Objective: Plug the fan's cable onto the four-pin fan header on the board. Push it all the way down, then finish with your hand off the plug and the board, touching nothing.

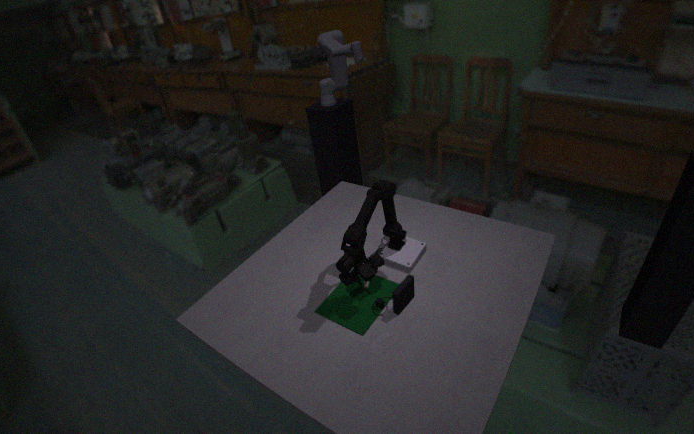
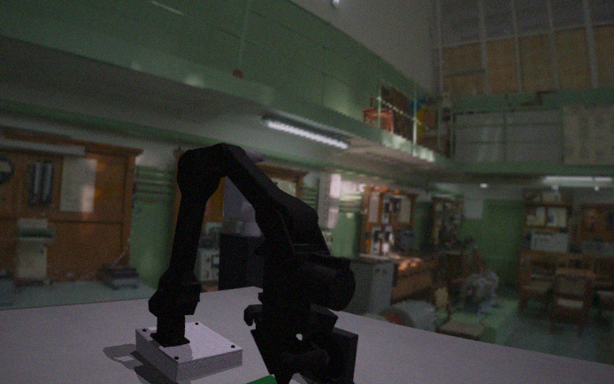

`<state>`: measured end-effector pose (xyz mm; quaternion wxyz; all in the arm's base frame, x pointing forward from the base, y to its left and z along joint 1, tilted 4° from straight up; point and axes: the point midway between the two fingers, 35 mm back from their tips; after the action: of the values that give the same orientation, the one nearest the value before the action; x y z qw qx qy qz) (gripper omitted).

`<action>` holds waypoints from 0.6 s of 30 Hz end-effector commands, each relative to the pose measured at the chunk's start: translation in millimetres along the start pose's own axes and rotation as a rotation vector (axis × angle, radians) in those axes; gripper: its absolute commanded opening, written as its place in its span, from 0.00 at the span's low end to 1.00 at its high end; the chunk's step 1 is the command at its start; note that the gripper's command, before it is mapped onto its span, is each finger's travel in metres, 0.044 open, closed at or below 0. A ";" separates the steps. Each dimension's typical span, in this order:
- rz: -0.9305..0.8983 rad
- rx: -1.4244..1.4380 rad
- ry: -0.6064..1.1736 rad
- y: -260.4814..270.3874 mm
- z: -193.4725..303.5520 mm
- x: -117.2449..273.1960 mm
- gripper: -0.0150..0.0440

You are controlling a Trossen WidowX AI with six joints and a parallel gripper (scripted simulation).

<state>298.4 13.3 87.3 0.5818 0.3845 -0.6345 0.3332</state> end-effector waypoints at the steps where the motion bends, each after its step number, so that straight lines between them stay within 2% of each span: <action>1: 0.083 -0.049 0.023 -6.9 -3.8 9.1 0.60; 4: 0.035 -0.019 0.011 -2.3 -1.9 3.6 0.60; 9: 0.042 -0.084 0.012 -3.2 -3.9 5.6 0.82; 13: 0.046 -0.421 0.001 -1.7 -16.9 15.5 1.00; 18: 0.054 -0.865 -0.011 -0.4 -32.3 29.6 1.00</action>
<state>304.7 26.2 101.9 0.6487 0.2338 -0.6969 0.1971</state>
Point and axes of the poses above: the point midway between the two fingers, 35 mm back from their tips, its own x axis back along the fingers, its own y axis across the jaws, z = x × y, and after that the axes turned 4 degrees about -x, right-handed
